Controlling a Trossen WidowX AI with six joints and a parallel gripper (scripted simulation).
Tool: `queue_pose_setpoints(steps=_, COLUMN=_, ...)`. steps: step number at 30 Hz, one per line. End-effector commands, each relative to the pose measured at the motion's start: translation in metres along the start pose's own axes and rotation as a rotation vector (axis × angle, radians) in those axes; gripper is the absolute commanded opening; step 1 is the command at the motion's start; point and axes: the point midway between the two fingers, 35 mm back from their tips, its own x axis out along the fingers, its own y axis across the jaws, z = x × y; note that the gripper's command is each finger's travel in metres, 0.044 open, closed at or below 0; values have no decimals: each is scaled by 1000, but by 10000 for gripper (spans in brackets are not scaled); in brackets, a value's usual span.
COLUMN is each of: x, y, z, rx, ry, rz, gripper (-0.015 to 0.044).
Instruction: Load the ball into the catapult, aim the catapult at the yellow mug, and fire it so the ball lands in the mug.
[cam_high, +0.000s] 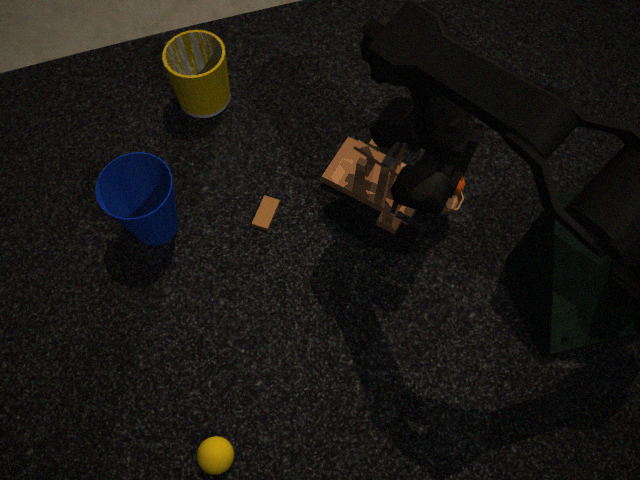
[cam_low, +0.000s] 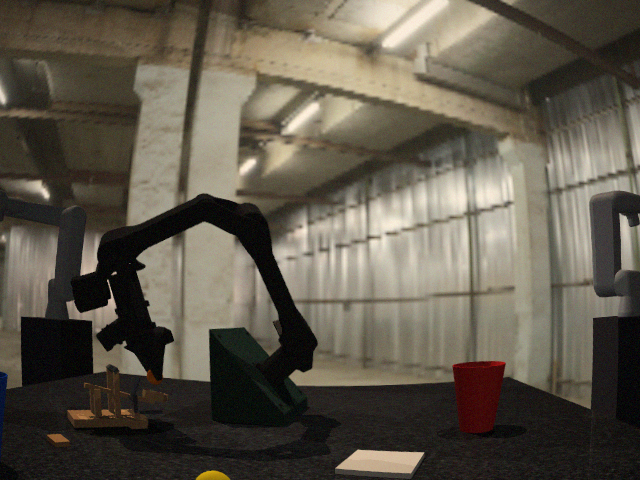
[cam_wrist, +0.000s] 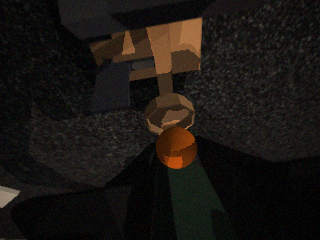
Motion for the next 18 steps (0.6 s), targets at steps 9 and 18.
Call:
queue_pose_setpoints(steps=9, x=17, y=0, z=5, rx=10, ry=9, rz=10, gripper=0)
queue_pose_setpoints(steps=18, x=10, y=0, z=5, rx=-1, ry=-3, rz=0, gripper=53)
